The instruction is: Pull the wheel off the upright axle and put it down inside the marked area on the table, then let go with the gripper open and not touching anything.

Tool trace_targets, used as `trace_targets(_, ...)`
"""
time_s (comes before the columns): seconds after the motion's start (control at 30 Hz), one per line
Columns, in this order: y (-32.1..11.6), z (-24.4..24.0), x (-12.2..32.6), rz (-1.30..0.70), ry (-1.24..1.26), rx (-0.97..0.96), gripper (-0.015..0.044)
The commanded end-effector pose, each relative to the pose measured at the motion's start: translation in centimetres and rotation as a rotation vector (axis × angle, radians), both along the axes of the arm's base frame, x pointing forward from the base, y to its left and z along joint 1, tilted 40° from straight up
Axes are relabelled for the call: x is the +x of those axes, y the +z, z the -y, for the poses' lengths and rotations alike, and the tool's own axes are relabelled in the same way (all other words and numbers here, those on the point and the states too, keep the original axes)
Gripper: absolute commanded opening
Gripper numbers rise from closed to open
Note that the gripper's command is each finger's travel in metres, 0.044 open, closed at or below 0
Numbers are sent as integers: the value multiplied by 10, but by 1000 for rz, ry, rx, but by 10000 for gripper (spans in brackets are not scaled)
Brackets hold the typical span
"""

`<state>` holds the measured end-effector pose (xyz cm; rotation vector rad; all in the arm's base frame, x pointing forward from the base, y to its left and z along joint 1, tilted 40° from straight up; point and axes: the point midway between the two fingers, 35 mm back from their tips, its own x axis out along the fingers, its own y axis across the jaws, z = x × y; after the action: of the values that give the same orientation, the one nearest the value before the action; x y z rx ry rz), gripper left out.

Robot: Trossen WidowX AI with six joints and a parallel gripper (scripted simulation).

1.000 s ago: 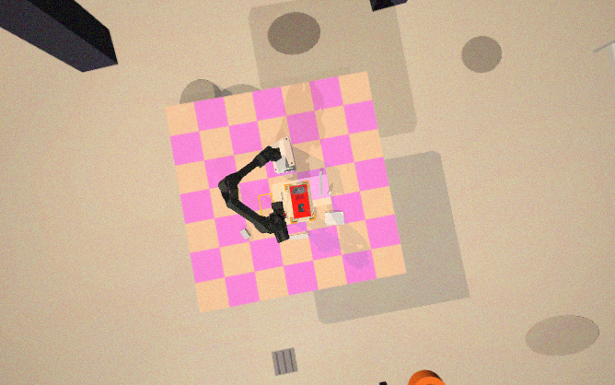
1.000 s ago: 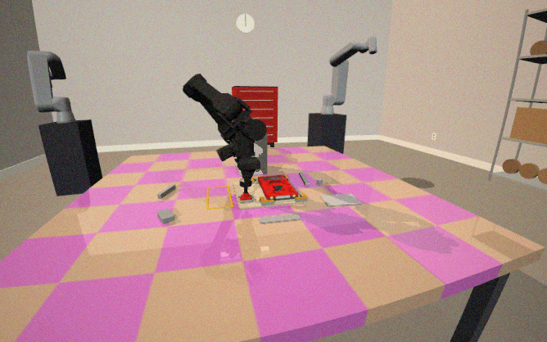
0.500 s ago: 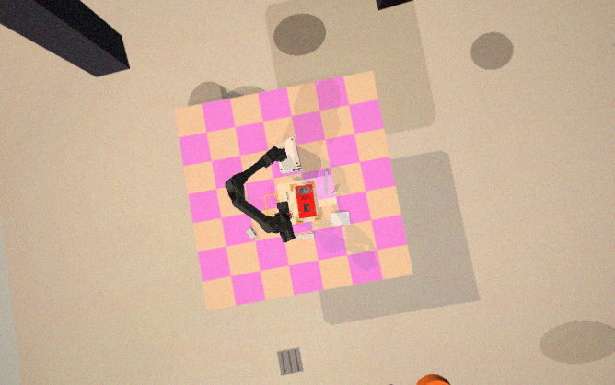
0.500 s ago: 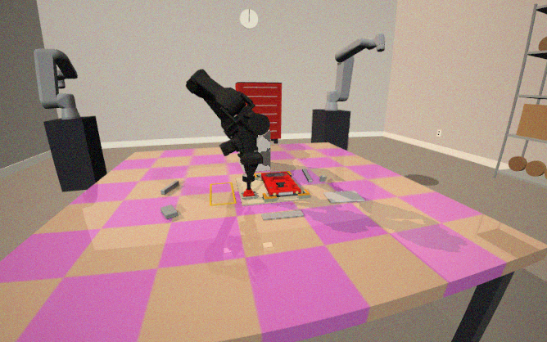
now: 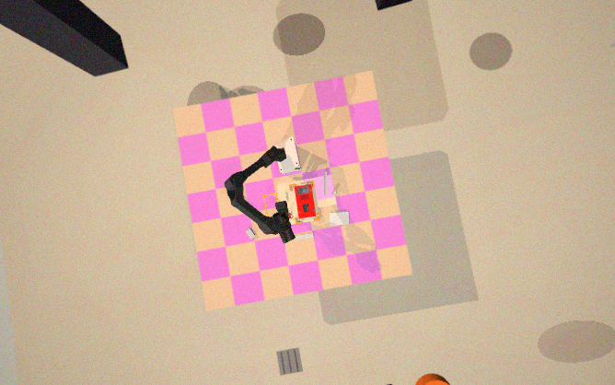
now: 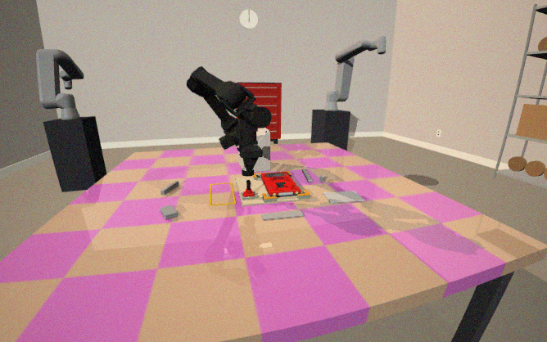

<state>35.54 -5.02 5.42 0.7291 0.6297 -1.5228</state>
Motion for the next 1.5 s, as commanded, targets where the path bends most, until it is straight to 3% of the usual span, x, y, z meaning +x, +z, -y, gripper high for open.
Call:
trace_targets(0.0, 14, -11, 1, 13, 1, 7, 0)
trace_targets(1.2, 68, 51, -62, 10, 1, 3, 0)
trace_targets(1.47, 61, 59, -64, 10, 1, 3, 0)
